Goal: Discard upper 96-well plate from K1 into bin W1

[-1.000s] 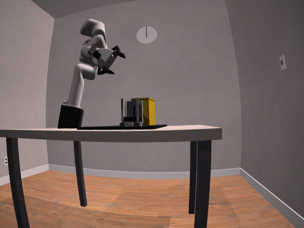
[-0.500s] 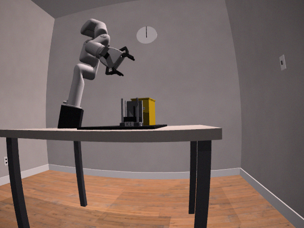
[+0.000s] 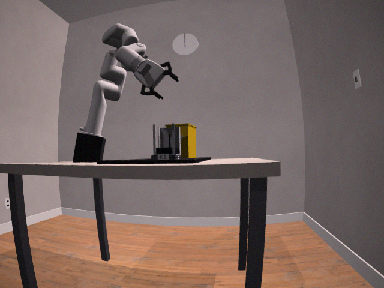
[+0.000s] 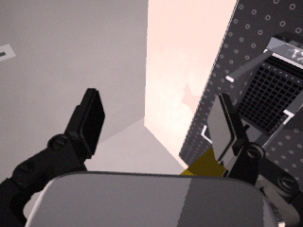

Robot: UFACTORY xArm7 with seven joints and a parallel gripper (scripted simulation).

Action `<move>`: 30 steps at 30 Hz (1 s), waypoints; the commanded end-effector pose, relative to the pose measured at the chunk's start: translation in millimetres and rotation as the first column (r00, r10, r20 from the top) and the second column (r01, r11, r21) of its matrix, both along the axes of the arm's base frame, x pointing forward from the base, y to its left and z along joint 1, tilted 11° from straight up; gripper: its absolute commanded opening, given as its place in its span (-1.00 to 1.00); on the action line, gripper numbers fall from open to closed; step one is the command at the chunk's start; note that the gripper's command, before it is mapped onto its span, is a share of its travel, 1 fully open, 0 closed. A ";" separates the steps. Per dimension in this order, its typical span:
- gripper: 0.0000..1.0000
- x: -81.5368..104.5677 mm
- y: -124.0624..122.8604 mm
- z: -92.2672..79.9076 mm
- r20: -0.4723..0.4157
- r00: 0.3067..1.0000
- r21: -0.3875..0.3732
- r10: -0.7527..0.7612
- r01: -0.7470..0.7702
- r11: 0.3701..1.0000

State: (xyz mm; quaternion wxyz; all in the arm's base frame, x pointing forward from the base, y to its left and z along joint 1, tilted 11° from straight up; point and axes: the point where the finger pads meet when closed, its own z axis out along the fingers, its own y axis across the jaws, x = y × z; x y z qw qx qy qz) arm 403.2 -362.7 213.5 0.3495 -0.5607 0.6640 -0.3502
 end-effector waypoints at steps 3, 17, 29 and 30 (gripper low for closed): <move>1.00 9.7 20.4 1.2 -0.063 0.995 0.062 0.072 -0.068 0.996; 1.00 18.1 73.6 -7.3 -0.280 0.938 0.194 0.203 -0.152 0.969; 1.00 5.0 106.0 -16.3 -0.558 0.803 0.222 0.212 -0.102 0.970; 1.00 5.0 106.0 -16.3 -0.578 0.790 0.217 0.206 -0.095 0.972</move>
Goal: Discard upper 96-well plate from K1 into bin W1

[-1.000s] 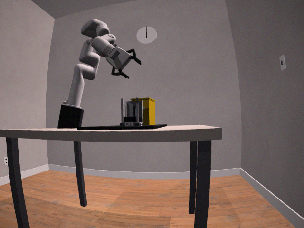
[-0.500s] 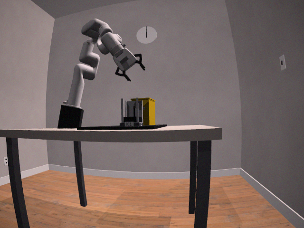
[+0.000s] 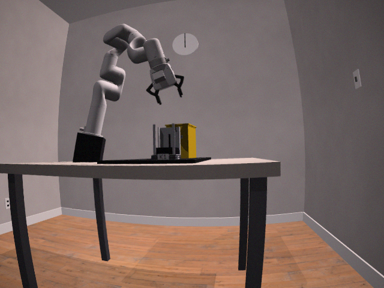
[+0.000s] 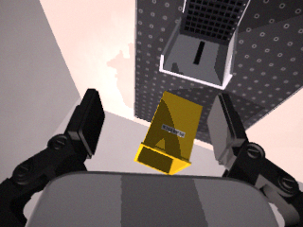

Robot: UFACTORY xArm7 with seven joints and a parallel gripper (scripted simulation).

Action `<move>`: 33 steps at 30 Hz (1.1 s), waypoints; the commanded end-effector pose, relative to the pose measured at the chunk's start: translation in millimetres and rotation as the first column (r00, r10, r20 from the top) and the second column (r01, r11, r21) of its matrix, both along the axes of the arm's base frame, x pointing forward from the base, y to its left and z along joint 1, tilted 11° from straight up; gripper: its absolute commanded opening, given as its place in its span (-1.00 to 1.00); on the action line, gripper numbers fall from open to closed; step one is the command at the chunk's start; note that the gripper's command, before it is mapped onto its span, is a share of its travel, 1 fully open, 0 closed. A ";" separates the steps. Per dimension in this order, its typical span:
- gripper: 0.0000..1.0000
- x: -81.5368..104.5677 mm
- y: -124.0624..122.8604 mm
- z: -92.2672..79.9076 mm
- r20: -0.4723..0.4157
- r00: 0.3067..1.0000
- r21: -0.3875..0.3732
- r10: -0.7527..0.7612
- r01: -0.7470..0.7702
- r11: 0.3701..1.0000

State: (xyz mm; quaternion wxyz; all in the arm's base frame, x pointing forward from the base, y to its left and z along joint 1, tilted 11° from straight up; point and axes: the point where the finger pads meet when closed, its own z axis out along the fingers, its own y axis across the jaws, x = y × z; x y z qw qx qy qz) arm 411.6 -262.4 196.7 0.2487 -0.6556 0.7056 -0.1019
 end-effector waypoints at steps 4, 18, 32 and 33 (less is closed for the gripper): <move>1.00 -9.8 8.1 0.3 -0.226 0.973 -0.068 -0.039 0.024 0.997; 1.00 -15.9 6.4 2.5 -0.310 0.947 -0.141 -0.089 0.047 0.989; 1.00 -13.3 6.9 -10.6 -0.310 0.947 -0.141 -0.089 0.047 0.989; 1.00 -12.9 6.9 -12.2 -0.310 0.947 -0.141 -0.089 0.047 0.989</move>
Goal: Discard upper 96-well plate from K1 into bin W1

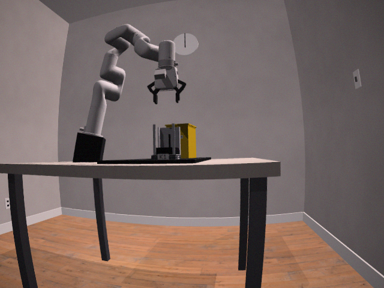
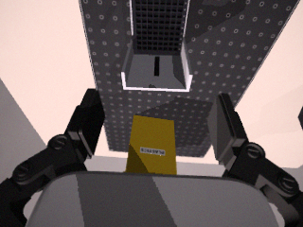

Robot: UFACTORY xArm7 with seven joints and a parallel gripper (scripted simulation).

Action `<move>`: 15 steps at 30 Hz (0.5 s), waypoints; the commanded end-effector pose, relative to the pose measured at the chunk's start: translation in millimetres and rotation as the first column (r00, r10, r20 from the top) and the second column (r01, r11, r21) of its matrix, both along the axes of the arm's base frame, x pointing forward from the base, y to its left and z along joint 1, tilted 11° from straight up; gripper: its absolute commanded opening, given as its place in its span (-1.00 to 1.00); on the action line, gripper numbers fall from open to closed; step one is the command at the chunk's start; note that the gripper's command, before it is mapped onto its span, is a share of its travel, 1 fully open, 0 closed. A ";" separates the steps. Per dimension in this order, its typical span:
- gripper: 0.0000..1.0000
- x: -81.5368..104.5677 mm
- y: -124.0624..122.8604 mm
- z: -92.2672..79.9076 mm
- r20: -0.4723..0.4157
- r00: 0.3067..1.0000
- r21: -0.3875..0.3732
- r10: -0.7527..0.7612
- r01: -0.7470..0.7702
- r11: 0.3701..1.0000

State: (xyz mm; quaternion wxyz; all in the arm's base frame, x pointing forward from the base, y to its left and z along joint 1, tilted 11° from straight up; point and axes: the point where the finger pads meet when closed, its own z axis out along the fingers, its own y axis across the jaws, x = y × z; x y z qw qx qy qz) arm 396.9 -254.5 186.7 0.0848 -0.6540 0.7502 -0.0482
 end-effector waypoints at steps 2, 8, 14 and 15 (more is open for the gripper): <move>1.00 2.4 -0.8 -5.5 0.004 1.000 -0.003 -0.001 0.001 1.000; 1.00 4.0 -0.5 -13.7 0.004 1.000 -0.003 -0.001 0.001 1.000; 1.00 5.6 -0.2 -21.9 0.004 1.000 -0.003 -0.001 0.001 1.000; 1.00 6.0 -0.2 -23.5 0.004 1.000 -0.003 -0.001 0.001 1.000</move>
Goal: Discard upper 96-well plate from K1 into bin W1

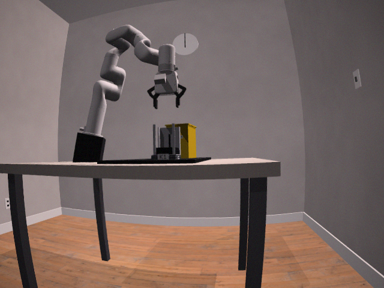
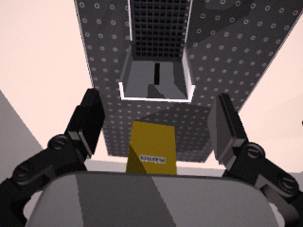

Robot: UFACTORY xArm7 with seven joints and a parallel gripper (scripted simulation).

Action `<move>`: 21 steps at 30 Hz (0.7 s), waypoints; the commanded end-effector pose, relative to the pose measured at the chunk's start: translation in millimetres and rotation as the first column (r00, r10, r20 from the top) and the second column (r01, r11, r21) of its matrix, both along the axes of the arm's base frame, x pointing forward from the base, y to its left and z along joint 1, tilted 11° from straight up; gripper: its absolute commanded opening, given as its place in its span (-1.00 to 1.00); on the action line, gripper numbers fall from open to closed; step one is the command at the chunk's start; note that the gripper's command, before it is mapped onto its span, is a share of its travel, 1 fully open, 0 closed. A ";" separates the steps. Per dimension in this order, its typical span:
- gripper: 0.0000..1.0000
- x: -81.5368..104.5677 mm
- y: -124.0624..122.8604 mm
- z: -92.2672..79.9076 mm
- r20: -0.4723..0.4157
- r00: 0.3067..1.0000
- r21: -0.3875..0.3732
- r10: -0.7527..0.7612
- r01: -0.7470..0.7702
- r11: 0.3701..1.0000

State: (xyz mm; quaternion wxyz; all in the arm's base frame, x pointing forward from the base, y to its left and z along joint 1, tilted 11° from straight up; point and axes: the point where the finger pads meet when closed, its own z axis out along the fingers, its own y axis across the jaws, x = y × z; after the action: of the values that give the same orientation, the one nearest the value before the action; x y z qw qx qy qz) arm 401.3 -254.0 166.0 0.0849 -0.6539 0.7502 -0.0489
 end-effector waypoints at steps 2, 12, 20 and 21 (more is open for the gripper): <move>1.00 2.2 -0.6 -6.1 0.003 1.000 -0.002 -0.001 0.001 1.000; 1.00 4.8 -0.1 -19.2 0.003 1.000 -0.002 -0.001 0.001 1.000; 1.00 7.3 0.4 -32.3 0.003 1.000 -0.002 -0.001 0.001 1.000; 1.00 7.7 0.4 -33.9 0.003 1.000 -0.002 -0.001 0.001 1.000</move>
State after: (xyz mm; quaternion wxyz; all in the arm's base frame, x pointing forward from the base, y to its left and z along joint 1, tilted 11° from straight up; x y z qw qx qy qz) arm 407.1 -252.5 134.5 0.0848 -0.6540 0.7502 -0.0483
